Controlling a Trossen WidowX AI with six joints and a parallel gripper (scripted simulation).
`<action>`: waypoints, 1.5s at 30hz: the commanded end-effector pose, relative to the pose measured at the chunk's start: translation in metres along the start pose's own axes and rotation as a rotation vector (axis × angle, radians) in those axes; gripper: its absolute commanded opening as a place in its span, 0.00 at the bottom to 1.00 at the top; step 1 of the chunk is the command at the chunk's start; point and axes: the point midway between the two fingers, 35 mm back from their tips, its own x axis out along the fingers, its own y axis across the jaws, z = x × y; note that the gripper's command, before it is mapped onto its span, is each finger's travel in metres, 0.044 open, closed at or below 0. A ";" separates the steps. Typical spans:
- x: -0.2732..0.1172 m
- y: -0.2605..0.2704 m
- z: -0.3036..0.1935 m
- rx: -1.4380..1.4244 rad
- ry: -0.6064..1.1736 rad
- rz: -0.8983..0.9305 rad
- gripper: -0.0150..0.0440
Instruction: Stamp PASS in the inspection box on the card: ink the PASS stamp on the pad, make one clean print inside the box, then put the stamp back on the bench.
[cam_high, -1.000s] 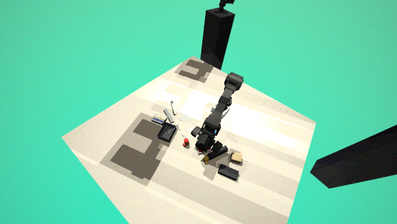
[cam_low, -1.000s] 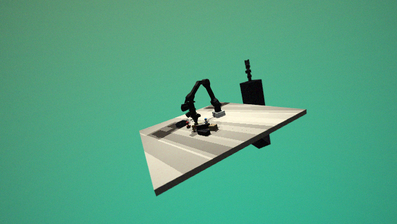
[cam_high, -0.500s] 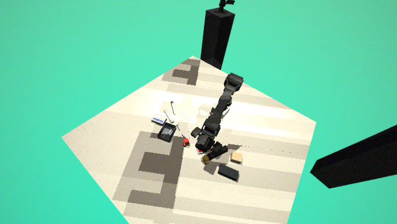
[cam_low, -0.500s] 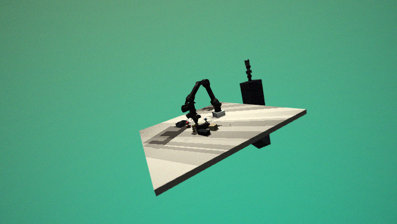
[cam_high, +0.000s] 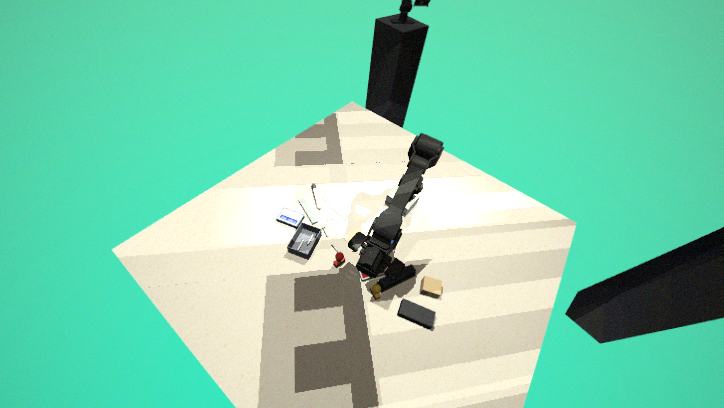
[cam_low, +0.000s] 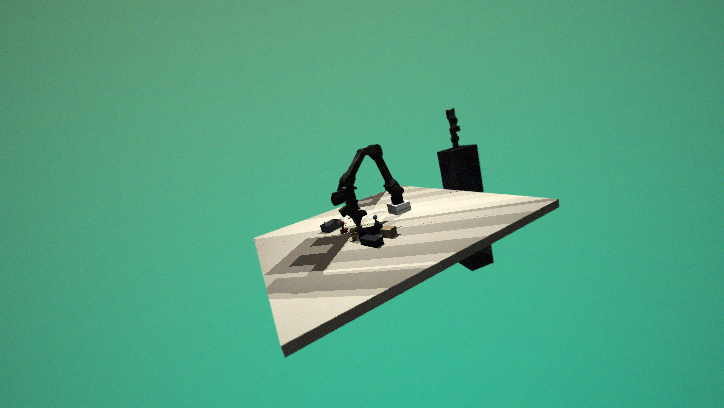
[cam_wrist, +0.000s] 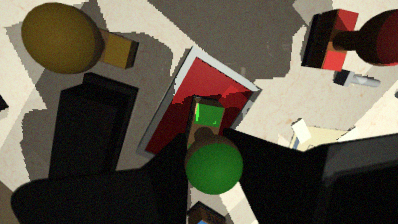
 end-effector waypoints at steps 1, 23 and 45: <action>0.001 0.001 0.000 0.001 -0.002 0.003 0.25; 0.004 0.001 0.000 0.001 -0.002 0.003 0.25; 0.005 0.001 0.000 0.001 -0.002 0.003 0.25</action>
